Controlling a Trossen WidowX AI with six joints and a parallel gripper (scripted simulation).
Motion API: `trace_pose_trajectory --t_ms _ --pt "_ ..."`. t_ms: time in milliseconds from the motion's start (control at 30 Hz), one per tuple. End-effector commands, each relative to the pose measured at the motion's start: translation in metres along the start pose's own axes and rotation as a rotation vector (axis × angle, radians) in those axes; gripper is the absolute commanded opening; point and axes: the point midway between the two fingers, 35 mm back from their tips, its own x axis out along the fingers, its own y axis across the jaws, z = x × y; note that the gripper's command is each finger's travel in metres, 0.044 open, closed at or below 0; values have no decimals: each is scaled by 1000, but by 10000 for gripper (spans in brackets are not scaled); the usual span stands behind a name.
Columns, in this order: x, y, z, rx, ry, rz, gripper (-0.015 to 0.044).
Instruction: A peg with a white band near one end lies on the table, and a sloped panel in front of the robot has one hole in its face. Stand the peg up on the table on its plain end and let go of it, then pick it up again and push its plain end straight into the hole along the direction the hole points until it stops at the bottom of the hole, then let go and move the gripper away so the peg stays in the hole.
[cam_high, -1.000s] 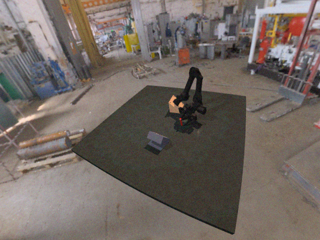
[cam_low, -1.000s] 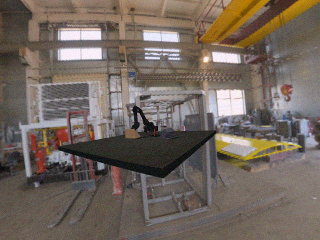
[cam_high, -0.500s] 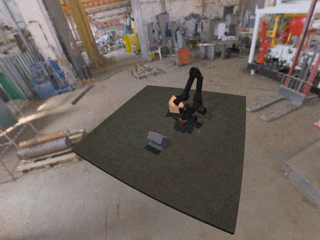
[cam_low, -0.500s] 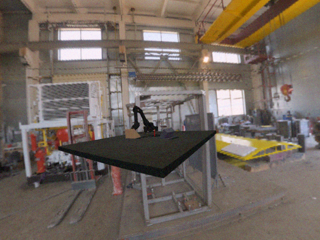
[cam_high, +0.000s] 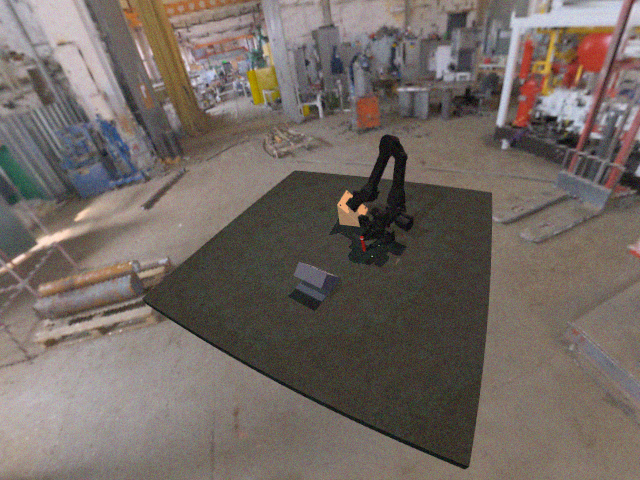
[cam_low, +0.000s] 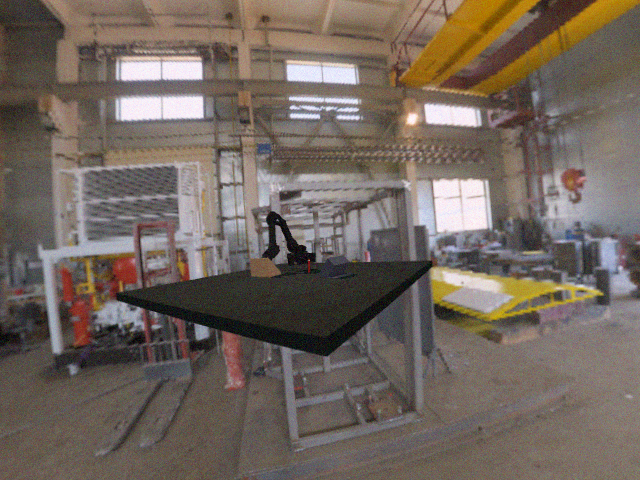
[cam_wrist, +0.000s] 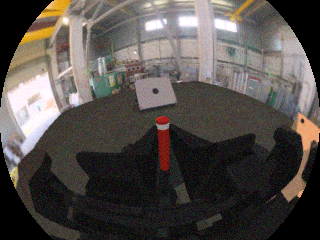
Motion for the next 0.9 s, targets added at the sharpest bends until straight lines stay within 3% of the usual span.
trace_pose_trajectory --t_ms 0,867 --pt "-1 0 -2 0 1 0 50" --pt "-6 0 -5 19 -47 -2 50"
